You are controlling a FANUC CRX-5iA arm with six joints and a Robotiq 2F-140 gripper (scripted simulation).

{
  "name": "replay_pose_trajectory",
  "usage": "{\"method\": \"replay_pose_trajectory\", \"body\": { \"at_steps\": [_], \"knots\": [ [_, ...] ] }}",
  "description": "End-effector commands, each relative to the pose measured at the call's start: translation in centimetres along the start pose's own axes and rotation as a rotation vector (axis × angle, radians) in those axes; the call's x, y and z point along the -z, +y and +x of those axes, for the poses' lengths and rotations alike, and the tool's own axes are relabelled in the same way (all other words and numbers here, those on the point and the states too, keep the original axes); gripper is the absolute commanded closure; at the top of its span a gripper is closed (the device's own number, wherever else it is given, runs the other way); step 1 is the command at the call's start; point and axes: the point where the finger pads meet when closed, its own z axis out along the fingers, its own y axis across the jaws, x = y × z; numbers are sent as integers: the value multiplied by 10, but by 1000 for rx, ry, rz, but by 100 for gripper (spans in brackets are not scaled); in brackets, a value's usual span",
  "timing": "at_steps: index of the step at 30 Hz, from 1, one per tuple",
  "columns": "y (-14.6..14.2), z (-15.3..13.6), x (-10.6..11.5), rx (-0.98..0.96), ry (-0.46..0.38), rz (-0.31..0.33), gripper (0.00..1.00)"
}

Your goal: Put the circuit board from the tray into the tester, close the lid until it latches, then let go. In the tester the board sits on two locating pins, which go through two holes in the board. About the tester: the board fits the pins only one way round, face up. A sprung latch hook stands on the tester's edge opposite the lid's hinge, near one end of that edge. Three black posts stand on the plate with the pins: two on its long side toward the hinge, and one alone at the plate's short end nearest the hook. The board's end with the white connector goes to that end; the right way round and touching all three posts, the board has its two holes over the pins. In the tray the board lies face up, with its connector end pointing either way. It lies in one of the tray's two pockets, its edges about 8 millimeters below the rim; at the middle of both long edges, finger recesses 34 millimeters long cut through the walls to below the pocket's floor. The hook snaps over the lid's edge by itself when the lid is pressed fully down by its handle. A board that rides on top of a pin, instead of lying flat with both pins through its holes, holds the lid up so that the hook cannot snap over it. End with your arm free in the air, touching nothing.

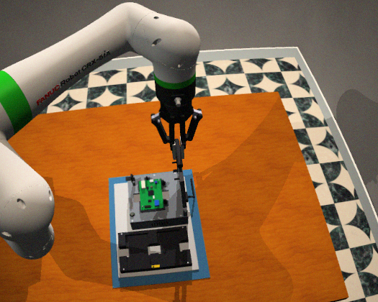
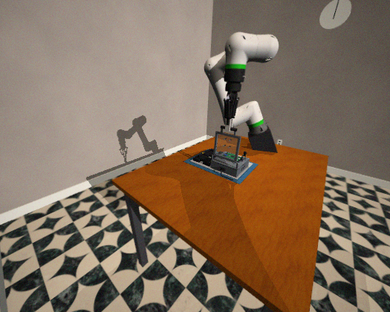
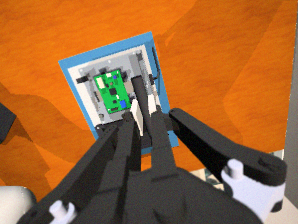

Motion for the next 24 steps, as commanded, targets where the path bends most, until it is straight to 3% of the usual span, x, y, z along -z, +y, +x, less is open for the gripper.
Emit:
{"method": "replay_pose_trajectory", "body": {
  "at_steps": [1,24],
  "knots": [
    [-6,0,0,0,0,1,100],
    [-39,0,-6,0,0,1,100]
  ]
}}
